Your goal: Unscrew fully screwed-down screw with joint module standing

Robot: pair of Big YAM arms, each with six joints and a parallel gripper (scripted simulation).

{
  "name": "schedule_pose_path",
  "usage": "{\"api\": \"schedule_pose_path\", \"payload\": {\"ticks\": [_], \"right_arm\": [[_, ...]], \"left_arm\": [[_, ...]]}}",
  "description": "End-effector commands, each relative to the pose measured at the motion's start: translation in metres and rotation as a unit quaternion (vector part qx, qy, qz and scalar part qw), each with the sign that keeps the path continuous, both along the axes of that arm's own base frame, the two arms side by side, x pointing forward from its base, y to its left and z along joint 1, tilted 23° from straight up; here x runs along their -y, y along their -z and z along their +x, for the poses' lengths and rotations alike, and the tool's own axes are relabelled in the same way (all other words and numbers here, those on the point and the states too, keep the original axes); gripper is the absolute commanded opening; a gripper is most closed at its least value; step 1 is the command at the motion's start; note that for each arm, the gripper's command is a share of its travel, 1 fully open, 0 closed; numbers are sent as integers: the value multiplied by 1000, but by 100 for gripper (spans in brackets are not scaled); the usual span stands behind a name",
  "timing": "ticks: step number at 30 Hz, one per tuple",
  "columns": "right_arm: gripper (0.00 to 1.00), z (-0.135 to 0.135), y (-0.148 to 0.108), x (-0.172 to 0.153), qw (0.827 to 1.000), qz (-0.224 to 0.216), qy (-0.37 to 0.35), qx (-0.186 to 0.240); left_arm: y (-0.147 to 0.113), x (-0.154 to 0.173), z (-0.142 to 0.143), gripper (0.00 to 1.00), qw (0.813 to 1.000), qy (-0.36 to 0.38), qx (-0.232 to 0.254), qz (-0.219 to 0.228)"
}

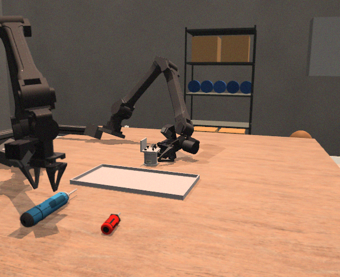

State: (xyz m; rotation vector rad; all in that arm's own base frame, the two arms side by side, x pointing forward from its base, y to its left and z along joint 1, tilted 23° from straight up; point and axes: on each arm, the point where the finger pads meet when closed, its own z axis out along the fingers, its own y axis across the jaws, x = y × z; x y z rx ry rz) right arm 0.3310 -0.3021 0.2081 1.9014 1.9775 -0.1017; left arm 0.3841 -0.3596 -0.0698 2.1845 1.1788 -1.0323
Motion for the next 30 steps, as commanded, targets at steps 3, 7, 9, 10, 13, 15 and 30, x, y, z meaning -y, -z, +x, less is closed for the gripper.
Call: {"api": "schedule_pose_path", "payload": {"ticks": [3, 7, 9, 10, 13, 15, 30], "right_arm": [[65, 8, -41, 14, 999, -32, 1, 32], [65, 8, -41, 14, 999, -32, 1, 32], [65, 8, -41, 14, 999, -32, 1, 32], [65, 8, -41, 14, 999, -32, 1, 32], [65, 8, -41, 14, 999, -32, 1, 32], [65, 8, -41, 14, 999, -32, 1, 32], [65, 8, -41, 14, 999, -32, 1, 32]], "left_arm": [[13, 10, -14, 86, 1000, 5, -12, 4], [0, 12, 1, 86, 1000, 0, 5, -4], [0, 12, 1, 86, 1000, 0, 5, -4], [0, 12, 1, 86, 1000, 0, 5, -4], [10, 1, -1, 86, 1000, -12, -7, 2], [11, 1, -3, 86, 1000, -12, -12, 4], [13, 1, -7, 86, 1000, -8, -14, 5]]}}
